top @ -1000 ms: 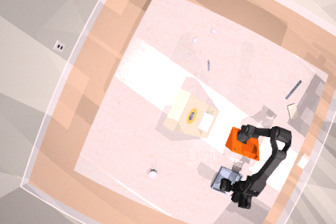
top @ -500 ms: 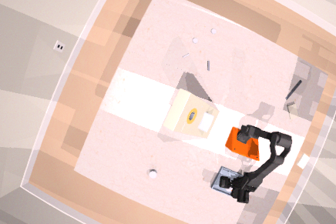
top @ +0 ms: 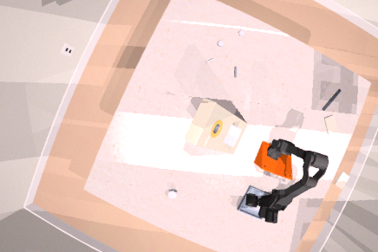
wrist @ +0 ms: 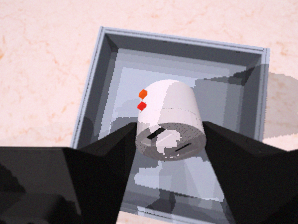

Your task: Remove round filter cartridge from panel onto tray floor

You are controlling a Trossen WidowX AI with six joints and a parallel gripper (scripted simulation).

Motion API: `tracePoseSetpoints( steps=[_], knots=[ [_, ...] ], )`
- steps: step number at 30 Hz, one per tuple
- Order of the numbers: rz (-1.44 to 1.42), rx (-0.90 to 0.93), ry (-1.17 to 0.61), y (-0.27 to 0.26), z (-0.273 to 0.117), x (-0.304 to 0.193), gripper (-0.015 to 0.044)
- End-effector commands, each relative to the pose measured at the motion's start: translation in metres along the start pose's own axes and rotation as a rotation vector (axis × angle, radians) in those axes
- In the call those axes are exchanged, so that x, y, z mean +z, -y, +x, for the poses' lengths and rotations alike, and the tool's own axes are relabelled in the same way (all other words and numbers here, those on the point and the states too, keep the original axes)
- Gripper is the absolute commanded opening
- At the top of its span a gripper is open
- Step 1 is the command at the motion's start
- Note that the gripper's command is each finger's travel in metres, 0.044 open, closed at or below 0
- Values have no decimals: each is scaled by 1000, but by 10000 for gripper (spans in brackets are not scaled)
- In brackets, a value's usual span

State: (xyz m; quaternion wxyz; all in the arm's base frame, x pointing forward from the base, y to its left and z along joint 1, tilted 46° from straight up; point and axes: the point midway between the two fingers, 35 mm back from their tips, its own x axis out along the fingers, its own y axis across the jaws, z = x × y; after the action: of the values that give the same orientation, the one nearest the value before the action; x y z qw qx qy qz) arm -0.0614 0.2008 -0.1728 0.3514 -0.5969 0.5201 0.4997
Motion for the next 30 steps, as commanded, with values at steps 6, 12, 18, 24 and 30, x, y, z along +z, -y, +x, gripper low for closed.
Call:
tracePoseSetpoints(
  steps=[6, 12, 18, 24, 30],
  knots=[
    [0, 0, 3, 0, 0, 1, 368],
    [0, 0, 3, 0, -9, 8, 440],
    [0, 0, 1, 0, -61, 35, 440],
    [3, 3, 6, -1, -49, 31, 440],
    [3, 3, 6, -1, -49, 31, 440]
  ],
)
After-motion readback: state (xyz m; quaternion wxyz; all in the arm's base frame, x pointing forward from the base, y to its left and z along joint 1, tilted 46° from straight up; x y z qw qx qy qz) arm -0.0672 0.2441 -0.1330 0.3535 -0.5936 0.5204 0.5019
